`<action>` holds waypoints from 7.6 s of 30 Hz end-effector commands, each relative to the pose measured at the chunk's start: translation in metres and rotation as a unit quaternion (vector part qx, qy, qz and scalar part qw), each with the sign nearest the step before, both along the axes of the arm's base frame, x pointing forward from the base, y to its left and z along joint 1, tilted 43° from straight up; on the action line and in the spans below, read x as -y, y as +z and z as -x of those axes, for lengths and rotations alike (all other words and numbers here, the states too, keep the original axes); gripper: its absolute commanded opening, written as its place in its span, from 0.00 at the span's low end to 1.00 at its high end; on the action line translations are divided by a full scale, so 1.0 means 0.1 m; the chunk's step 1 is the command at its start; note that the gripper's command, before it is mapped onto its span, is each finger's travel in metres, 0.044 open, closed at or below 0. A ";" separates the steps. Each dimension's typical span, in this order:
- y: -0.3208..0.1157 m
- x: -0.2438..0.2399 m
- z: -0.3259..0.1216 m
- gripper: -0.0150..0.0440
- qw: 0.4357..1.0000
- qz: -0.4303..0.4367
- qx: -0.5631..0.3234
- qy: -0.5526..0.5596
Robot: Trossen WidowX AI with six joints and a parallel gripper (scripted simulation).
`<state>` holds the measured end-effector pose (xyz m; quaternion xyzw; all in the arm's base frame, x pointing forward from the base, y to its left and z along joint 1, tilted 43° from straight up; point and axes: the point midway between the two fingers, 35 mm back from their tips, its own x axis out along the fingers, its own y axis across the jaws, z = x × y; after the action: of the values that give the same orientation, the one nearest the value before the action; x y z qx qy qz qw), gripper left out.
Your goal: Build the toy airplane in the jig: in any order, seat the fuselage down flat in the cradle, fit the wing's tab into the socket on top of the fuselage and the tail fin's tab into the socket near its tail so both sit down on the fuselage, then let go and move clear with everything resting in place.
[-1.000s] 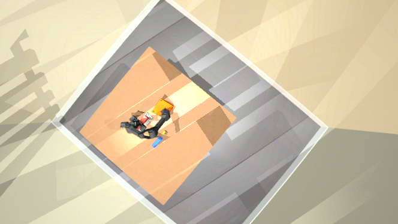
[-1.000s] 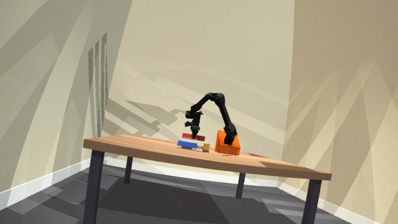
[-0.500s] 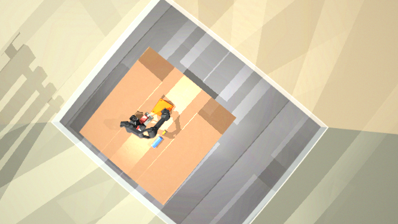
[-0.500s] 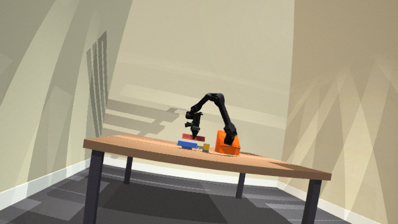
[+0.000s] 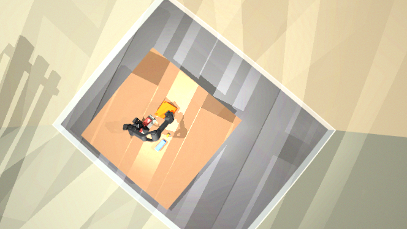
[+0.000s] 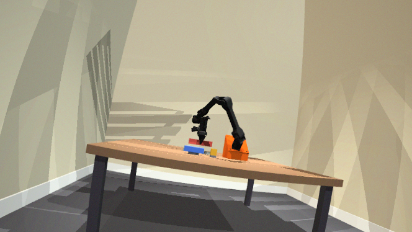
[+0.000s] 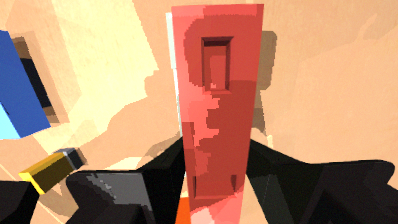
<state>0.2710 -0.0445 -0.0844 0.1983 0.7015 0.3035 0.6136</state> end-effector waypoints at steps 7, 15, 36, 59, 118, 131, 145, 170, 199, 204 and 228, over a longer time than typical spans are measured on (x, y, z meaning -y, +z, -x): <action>-0.10 -0.07 0.02 0.59 1.000 0.000 0.001 0.002; -0.20 -0.16 0.04 0.59 1.000 0.000 0.001 0.002; -0.29 -0.25 0.07 0.44 1.000 0.001 0.004 0.006; -0.29 -0.25 0.07 1.00 1.000 0.001 0.004 0.006; 1.72 -2.11 -0.31 1.00 1.000 -0.009 0.004 0.007; 1.57 -2.25 -0.28 1.00 1.000 -0.010 0.004 0.007; 1.43 -2.38 -0.23 1.00 1.000 -0.011 0.004 0.007; 1.51 -2.31 -0.27 0.25 1.000 -0.009 0.005 0.011; 2.16 -1.70 -0.46 0.25 1.000 -0.006 0.005 0.008; 2.29 -1.59 -0.46 0.25 1.000 -0.007 0.004 0.007; 1.91 -1.13 -0.54 0.25 0.988 -0.020 0.103 0.113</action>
<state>0.3250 0.0735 0.1156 0.1091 0.6490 0.3937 0.6417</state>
